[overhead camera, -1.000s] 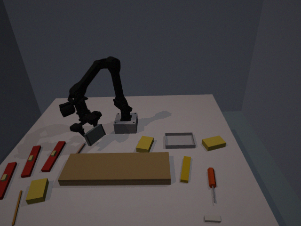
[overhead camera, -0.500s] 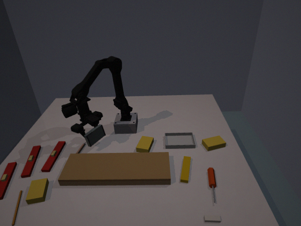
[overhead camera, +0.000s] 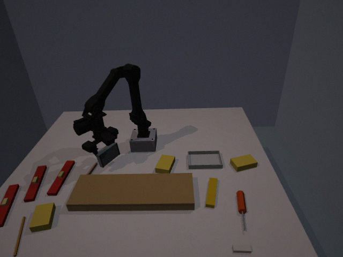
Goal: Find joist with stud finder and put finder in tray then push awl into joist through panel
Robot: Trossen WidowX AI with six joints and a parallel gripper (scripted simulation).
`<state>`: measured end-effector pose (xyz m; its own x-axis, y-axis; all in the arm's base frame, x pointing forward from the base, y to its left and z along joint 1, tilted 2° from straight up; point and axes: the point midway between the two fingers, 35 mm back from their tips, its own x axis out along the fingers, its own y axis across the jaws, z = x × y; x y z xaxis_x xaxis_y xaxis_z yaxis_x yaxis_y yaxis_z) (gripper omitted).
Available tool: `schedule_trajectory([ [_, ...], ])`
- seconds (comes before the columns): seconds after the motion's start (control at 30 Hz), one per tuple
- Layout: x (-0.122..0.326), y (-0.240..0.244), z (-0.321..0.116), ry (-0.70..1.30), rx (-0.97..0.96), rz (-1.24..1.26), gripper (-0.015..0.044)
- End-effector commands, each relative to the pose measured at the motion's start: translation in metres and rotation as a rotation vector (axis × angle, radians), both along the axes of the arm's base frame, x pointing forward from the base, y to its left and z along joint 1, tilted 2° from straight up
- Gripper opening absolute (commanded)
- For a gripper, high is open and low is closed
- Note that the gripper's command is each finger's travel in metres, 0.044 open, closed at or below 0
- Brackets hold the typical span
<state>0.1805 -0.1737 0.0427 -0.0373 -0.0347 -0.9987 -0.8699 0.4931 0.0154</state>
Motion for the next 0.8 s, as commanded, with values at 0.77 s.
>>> schedule_trajectory([
  [0.77,0.0027,0.0040,0.0000,0.083,-0.157,-0.003,0.0000],
])
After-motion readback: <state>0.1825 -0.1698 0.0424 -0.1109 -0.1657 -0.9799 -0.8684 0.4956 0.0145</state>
